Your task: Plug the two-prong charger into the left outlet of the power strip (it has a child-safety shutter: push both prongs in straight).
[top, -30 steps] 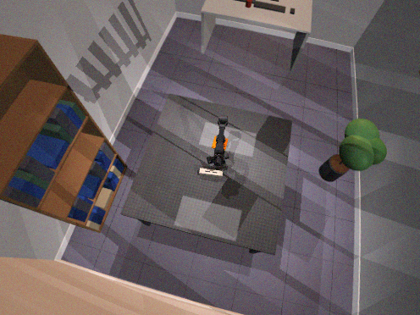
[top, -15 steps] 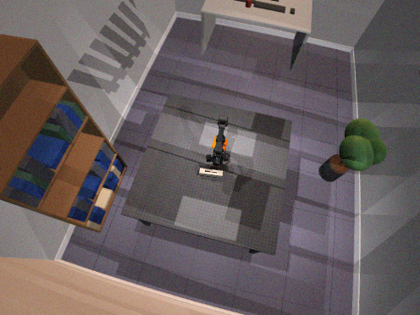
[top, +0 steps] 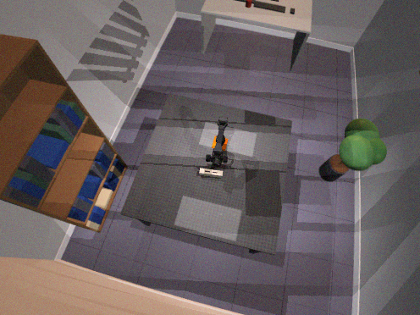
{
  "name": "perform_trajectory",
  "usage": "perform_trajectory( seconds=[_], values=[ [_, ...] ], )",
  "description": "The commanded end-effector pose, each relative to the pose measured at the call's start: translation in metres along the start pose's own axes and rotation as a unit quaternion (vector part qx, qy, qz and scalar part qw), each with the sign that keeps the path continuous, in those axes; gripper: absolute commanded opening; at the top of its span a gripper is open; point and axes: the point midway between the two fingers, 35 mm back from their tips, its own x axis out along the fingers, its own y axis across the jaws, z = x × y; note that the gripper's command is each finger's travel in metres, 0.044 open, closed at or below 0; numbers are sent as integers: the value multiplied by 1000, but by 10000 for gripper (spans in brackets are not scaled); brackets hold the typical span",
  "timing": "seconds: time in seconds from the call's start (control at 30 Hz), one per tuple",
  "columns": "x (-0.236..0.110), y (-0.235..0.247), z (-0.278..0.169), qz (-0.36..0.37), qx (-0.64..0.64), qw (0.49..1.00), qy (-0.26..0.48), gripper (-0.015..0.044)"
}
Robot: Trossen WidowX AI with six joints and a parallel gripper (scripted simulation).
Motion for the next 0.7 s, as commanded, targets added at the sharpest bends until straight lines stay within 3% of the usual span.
perform_trajectory(
  seconds=[0.0,0.67],
  values=[
    [0,0,5,2,7,1000,0,0],
    [0,-4,29,3,30,1000,0,0]
  ],
)
